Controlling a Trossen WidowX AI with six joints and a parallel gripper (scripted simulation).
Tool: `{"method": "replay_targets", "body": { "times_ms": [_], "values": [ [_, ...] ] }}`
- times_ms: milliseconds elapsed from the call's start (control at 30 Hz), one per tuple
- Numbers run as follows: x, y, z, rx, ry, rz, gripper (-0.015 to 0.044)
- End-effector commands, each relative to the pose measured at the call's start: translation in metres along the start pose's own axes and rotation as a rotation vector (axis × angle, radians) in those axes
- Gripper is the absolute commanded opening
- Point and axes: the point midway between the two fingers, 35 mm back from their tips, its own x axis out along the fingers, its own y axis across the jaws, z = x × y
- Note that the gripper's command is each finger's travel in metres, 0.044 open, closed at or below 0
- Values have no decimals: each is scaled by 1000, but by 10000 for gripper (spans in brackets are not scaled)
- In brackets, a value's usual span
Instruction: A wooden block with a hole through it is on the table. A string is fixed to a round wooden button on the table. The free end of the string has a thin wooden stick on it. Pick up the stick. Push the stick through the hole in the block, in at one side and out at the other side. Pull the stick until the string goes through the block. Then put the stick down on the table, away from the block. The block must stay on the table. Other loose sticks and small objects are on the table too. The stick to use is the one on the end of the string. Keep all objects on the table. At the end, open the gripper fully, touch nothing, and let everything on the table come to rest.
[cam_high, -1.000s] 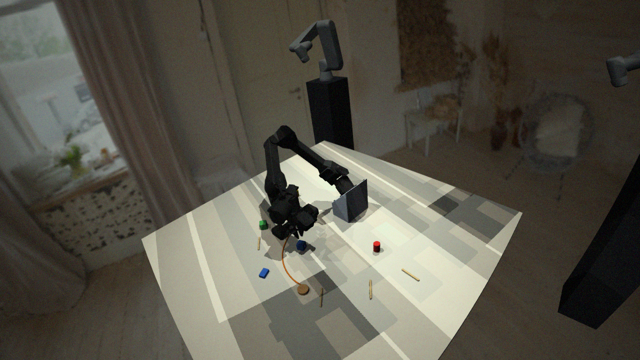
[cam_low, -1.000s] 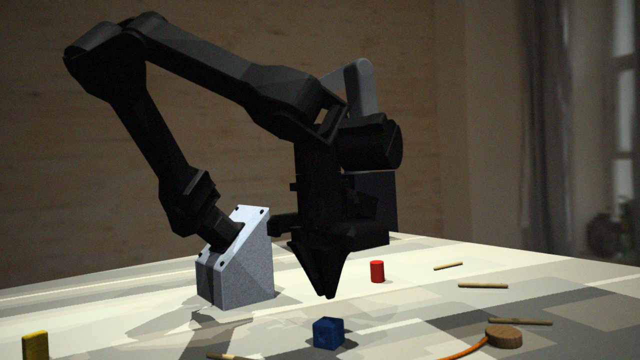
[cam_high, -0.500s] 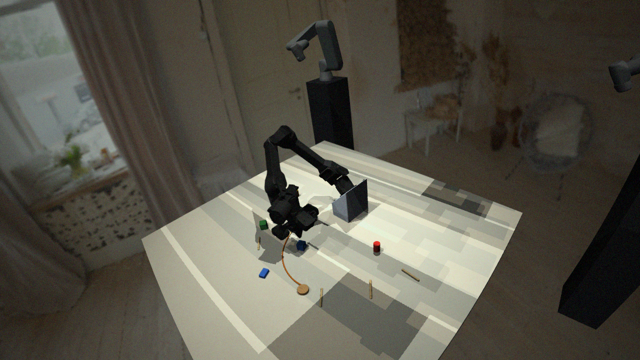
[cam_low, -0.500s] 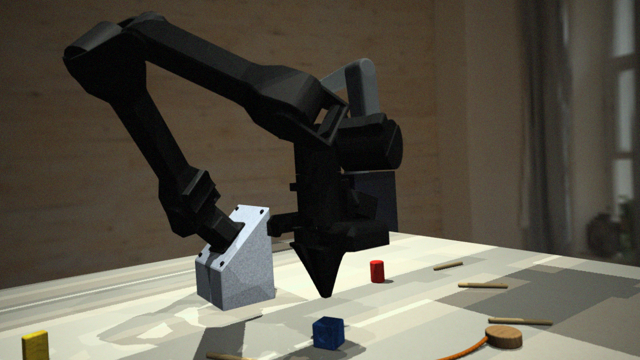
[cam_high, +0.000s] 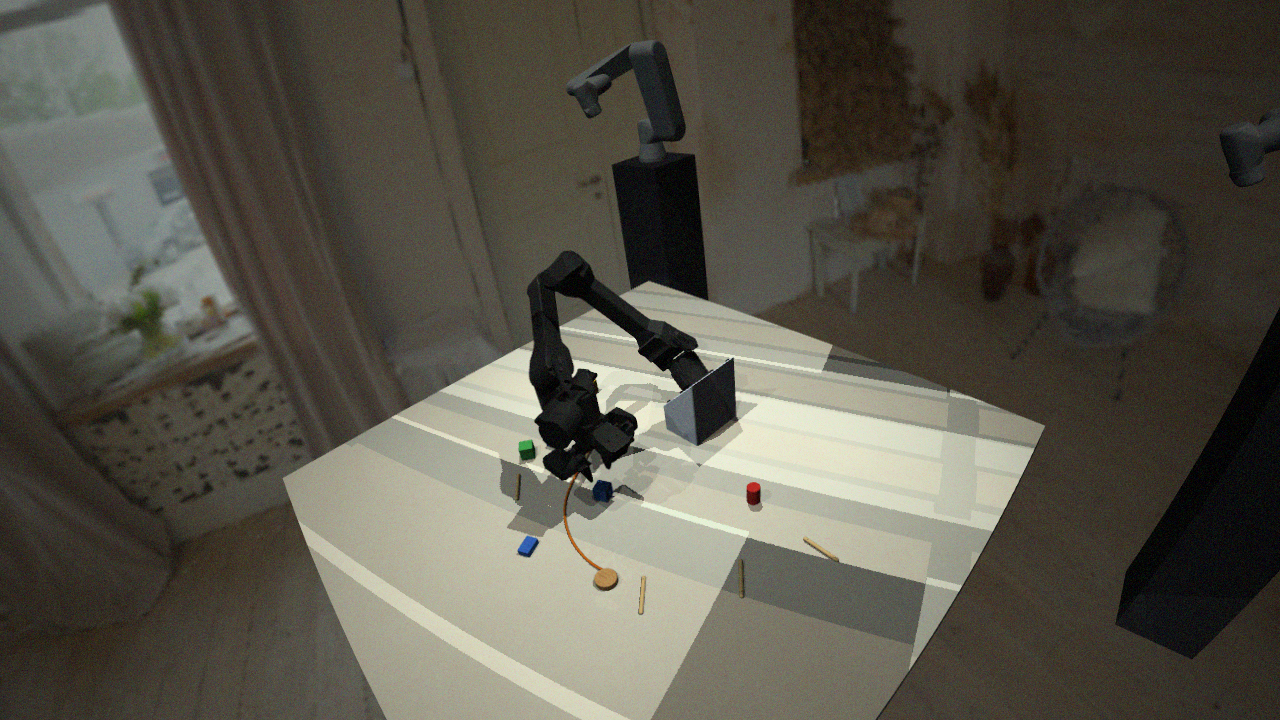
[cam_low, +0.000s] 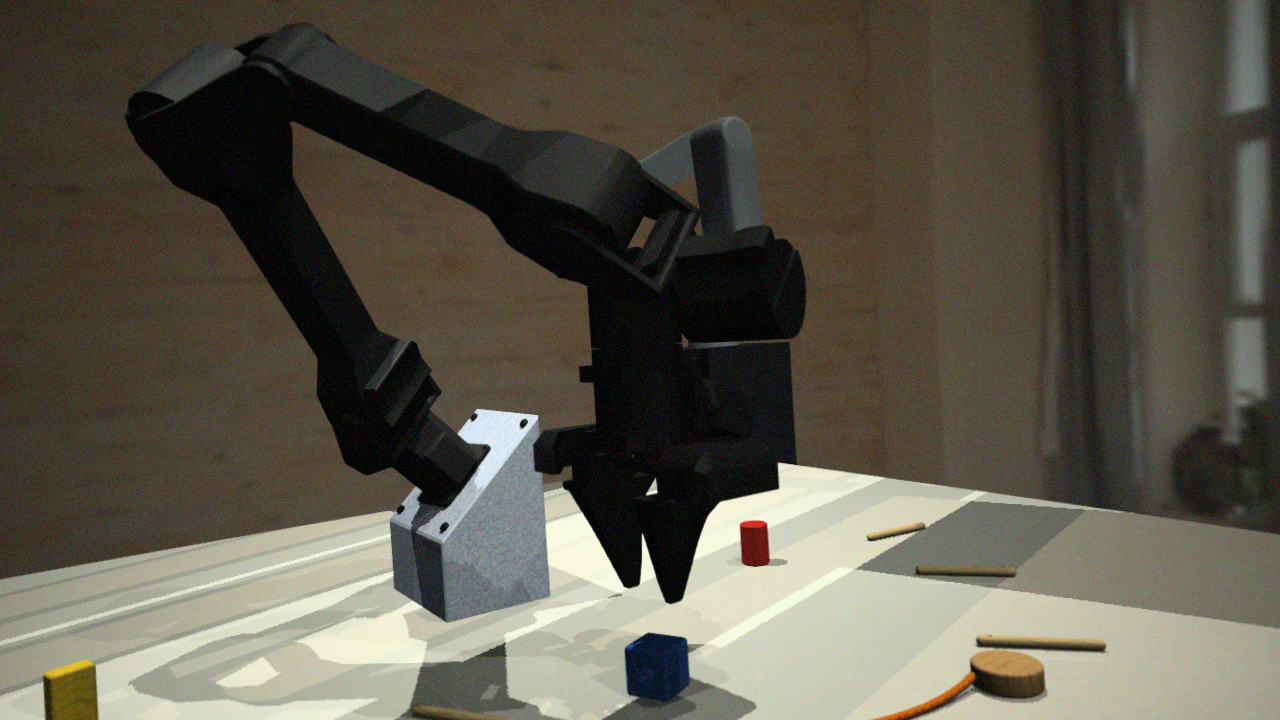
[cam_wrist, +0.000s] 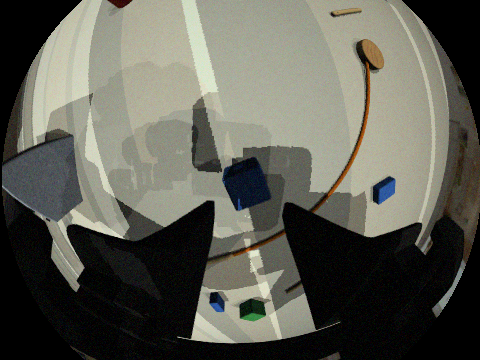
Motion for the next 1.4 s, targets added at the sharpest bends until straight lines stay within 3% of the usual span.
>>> {"method": "replay_targets", "body": {
  "times_ms": [0,200,633,733,1167,1367],
  "values": [
    [0,0,0,0,0,0,158],
    [0,0,0,0,0,0,0],
    [0,0,0,0,0,0,0],
    [0,0,-4,157,-1,0,79],
    [-1,1,-36,1534,-4,0,420],
    [-1,3,-50,2083,-5,0,440]
  ]
}}
